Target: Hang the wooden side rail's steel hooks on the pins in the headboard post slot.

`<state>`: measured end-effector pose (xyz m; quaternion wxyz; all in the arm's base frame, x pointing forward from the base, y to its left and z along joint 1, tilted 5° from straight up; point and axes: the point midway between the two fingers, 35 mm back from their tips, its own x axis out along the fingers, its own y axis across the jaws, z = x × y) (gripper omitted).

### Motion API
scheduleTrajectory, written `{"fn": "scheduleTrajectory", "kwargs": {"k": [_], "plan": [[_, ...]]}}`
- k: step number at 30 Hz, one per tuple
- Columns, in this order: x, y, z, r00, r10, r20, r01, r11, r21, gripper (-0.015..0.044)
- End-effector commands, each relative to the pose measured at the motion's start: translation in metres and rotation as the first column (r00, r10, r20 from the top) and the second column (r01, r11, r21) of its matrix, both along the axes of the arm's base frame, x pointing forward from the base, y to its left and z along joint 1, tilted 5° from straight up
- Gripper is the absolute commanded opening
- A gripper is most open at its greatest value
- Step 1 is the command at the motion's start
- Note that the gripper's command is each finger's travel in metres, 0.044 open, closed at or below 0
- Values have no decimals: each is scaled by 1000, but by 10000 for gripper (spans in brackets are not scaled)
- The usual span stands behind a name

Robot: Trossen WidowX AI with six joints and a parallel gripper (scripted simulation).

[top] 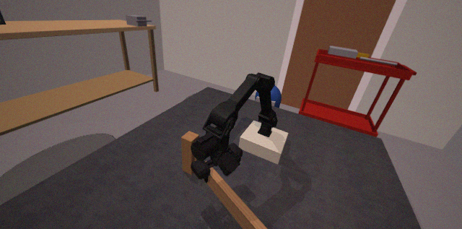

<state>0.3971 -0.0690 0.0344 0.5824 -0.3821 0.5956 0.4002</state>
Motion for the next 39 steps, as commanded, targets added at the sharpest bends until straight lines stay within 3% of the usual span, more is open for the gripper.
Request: {"fn": "scheduleTrajectory", "kwargs": {"k": [1,37,39], "plan": [[-2,1,-10,1000,3,-11,-3,1000,5,440],[-6,2,-62,1000,4,-11,-4,1000,5,440],[-6,2,-62,1000,4,-11,-4,1000,5,387]]}}
